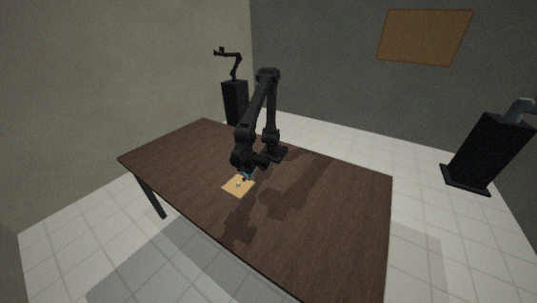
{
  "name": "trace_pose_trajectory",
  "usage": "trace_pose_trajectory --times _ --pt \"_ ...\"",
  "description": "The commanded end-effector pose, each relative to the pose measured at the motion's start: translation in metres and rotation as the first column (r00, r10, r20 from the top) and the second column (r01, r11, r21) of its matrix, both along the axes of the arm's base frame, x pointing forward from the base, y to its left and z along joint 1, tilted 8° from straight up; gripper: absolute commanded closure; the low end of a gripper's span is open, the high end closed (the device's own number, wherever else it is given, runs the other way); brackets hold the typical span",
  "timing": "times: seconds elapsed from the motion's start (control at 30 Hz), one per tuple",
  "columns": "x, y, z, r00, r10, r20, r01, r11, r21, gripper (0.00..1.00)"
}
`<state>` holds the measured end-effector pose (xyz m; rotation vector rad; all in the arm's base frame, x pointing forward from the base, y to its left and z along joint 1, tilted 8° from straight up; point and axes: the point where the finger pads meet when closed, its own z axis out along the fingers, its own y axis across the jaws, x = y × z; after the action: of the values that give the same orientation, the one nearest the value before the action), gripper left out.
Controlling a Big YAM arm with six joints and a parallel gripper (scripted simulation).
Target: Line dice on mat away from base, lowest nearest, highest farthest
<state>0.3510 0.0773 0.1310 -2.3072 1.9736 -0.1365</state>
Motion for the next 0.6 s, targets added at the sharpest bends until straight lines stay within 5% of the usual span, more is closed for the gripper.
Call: trace_pose_trajectory --times 0.0,0.17,0.57 --pt "0.041 -0.044 0.025 0.995 -0.090 0.040 0.089 0.996 0.015 0.89" --pt "0.058 -0.099 0.029 0.981 -0.187 0.039 0.187 0.982 0.027 0.89" --pt "0.047 -0.100 0.022 0.980 -0.195 0.030 0.195 0.981 0.023 0.89"
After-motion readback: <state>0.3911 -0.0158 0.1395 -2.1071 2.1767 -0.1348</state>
